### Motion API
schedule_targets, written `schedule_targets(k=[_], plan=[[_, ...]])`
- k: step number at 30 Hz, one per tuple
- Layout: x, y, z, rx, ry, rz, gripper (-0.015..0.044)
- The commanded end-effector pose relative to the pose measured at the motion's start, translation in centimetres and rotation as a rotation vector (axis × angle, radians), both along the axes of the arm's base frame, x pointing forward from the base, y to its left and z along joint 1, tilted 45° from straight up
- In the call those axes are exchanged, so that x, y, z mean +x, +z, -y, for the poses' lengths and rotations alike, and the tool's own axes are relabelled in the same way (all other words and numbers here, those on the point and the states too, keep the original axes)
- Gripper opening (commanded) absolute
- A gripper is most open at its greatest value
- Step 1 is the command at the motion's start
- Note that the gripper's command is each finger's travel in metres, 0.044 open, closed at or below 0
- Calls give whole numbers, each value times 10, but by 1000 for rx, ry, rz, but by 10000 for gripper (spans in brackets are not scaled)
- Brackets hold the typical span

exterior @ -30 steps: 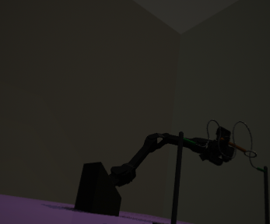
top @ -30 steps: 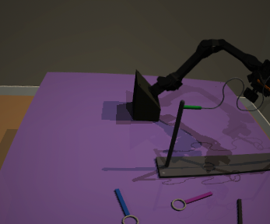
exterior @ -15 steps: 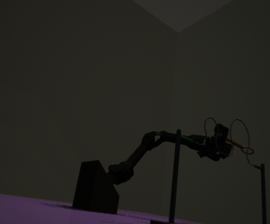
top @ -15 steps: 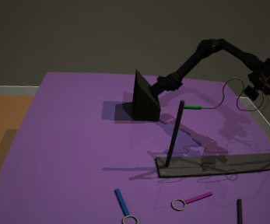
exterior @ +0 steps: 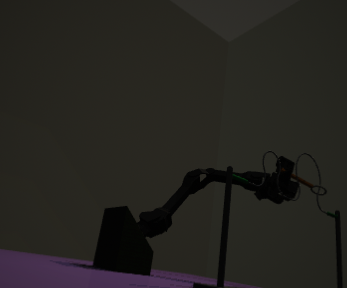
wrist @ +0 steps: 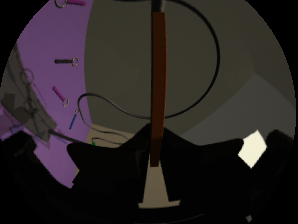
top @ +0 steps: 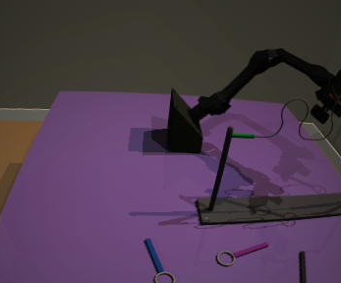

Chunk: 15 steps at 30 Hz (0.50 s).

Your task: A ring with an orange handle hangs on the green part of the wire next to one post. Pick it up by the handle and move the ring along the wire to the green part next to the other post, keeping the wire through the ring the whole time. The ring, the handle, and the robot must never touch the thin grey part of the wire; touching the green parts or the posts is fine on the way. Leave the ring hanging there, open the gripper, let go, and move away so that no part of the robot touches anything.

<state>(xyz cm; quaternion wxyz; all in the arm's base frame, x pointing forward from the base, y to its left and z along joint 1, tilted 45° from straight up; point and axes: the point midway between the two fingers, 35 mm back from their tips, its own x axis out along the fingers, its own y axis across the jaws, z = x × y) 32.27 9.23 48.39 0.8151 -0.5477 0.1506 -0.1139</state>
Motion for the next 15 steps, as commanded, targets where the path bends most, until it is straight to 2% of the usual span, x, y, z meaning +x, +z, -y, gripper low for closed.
schedule_targets(k=[1, 15], plan=[[1, 3, 0, 28, 1, 1, -150], [1, 1, -1, 184, 10, -21, -150]])
